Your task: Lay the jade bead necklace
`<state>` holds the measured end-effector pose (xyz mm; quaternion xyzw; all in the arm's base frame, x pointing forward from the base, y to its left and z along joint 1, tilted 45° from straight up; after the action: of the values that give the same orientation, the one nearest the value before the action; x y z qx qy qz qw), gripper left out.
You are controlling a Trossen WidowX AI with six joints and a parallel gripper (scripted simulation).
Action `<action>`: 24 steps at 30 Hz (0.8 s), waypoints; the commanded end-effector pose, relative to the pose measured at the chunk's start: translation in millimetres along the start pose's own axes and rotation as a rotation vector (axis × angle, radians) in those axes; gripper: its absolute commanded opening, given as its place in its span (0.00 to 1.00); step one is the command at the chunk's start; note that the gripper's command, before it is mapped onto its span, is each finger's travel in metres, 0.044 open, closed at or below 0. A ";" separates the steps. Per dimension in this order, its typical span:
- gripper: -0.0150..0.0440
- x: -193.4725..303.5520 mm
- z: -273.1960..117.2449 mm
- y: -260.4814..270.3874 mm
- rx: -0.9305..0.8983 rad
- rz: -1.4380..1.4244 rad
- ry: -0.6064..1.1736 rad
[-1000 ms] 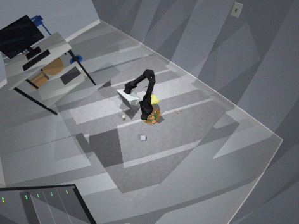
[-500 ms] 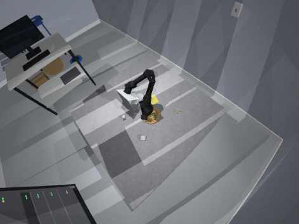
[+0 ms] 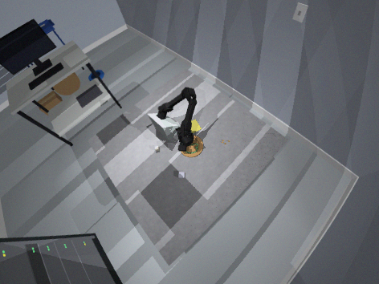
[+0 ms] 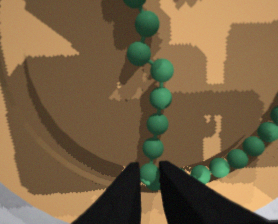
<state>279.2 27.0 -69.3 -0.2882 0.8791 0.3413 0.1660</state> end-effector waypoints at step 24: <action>0.34 7.5 3.2 7.0 0.004 -0.012 -0.003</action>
<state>269.1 30.8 -71.8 -0.2920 0.8778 0.3395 0.1699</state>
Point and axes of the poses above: the point midway between the two fingers, 35 mm back from their tips, its own z axis out along the fingers, its own y axis across the jaws, x = y × z, the point moved 1 cm from there along -z, back along the fingers, and after that the axes turned 3 degrees about -z, right-handed, at the moved point
